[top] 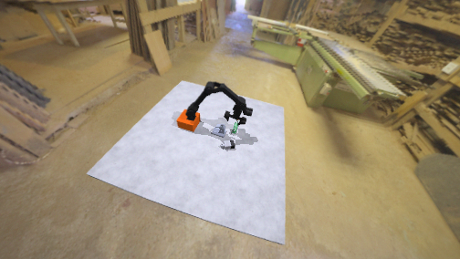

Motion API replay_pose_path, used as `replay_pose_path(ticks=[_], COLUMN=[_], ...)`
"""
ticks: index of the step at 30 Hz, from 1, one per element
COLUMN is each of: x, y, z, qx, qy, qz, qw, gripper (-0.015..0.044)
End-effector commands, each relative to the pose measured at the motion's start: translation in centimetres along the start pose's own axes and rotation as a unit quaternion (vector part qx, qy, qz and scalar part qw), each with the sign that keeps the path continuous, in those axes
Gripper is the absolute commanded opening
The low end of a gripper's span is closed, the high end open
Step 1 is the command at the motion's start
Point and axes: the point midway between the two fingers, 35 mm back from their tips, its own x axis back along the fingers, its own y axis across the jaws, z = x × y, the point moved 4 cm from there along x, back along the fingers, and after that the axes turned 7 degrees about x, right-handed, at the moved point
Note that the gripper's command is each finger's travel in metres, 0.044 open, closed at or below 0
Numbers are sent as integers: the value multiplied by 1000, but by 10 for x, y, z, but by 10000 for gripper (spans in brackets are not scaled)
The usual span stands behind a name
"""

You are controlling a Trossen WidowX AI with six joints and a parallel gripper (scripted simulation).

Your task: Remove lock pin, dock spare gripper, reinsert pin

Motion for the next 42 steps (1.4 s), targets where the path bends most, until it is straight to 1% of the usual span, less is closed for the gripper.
replay_pose_path(ticks=[1,16,17,18,22,28,31,32,34,36,39,42], x=[10,34,25,26,42,84,85,77,78,78,79,80], y=[1,11,11,11,12,19,19,17,13,9,10,17], z=[-2,-5,-4,-4,-6,-13,-13,-8,15,54,105,157], qx=[0,0,0,0,0,1,1,-6,-77,-189,-332,-473], qy=[0,1,1,1,1,1,1,2,9,17,26,33], qz=[2,-22,-25,-25,-25,-25,-25,-24,-8,17,50,84], qw=[1000,1000,1000,1000,1000,1000,1000,1000,997,982,942,876], gripper=[440,440,440,440,440,440,440,440,440,440,440,440])
